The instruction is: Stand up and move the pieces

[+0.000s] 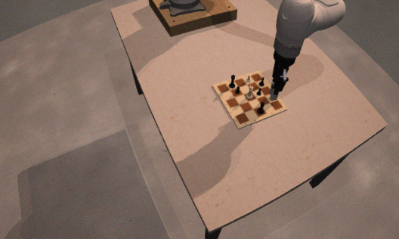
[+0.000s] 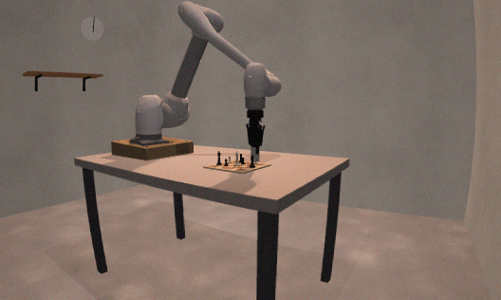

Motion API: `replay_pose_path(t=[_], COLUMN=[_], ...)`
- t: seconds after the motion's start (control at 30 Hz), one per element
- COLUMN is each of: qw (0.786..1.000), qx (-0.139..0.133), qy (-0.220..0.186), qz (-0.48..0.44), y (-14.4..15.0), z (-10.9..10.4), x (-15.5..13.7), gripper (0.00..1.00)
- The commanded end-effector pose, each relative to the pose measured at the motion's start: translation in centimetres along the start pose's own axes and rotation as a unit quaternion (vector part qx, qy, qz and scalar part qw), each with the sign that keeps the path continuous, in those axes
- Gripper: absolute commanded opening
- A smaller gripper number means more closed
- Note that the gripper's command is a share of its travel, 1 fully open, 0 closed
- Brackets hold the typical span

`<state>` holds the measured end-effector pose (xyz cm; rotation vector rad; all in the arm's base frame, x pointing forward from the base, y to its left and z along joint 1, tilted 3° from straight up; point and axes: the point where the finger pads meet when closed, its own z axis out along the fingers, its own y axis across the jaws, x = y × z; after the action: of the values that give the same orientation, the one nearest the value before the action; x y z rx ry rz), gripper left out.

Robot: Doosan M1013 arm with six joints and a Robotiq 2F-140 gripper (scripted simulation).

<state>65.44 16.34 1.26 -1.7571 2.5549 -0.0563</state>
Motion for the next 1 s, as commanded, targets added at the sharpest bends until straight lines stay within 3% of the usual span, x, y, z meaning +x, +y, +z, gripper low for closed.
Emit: replay_pose_path(t=[0.0, 0.6, 0.8, 0.97], qw=[1.0, 1.0, 1.0, 1.0], qx=[0.0, 0.0, 0.0, 0.0], qy=[0.0, 0.0, 0.0, 0.0], qz=[0.0, 0.0, 0.0, 0.0], y=[0.0, 0.0, 0.0, 0.0], z=[0.0, -0.2, -1.4, -4.7], x=[0.0, 0.0, 0.0, 0.0], gripper=[0.0, 0.0, 0.0, 0.0])
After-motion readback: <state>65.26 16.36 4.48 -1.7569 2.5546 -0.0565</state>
